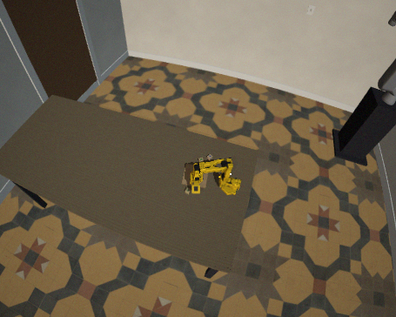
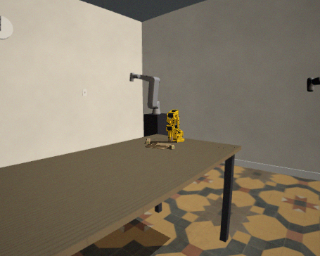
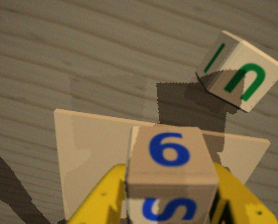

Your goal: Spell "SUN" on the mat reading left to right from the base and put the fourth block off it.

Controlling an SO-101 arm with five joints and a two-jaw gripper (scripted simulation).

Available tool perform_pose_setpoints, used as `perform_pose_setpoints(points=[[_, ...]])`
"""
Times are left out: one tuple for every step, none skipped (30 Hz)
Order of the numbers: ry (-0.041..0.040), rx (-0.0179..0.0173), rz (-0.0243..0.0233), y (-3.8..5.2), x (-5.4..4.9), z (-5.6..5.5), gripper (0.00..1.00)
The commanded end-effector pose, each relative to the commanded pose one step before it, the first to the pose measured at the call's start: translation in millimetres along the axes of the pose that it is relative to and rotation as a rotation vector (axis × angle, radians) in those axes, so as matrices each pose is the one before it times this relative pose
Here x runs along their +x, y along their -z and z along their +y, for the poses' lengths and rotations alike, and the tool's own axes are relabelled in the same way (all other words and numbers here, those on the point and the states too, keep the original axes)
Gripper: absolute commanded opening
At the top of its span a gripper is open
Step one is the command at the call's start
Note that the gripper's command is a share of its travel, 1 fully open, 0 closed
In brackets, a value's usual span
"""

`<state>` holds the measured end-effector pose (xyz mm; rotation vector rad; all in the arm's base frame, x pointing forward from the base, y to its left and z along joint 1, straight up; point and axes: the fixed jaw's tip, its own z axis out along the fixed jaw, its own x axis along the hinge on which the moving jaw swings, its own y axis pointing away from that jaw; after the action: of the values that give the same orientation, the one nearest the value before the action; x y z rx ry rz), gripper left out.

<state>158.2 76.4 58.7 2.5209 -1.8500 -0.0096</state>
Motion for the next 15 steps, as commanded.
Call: perform_pose_setpoints(points=[[-0.18506,0.07213,-0.01031,8.844,24.95,-13.5,0.0],[-0.03701,0.00031,0.00166,-0.3,5.3,-1.6,0.0],[-0.03156,0.00028,0.00141,-0.26,4.52,-1.41,0.0],[-0.02586,0.00023,0.00116,-0.216,3.71,-1.19,0.0],[-0.02014,0.00019,0.0009,-0.17,2.89,-0.95,0.0],[-0.01462,0.00014,0.00065,-0.124,2.09,-0.7,0.0],[-0.00957,0.00009,0.00043,-0.082,1.37,-0.47,0.0],[-0.00528,0.00005,0.00024,-0.045,0.76,-0.26,0.0],[-0.00209,0.00002,0.00009,-0.018,0.3,-0.1,0.0],[-0.00032,0.0,0.00001,-0.003,0.05,-0.02,0.0],[0.0,0.0,0.0,0.0,0.0,0.0,0.0],[0.0,0.0,0.0,0.0,0.0,0.0,0.0],[0.0,0.0,0.0,0.0,0.0,0.0,0.0],[0.0,0.0,0.0,0.0,0.0,0.0,0.0],[0.0,0.0,0.0,0.0,0.0,0.0,0.0]])
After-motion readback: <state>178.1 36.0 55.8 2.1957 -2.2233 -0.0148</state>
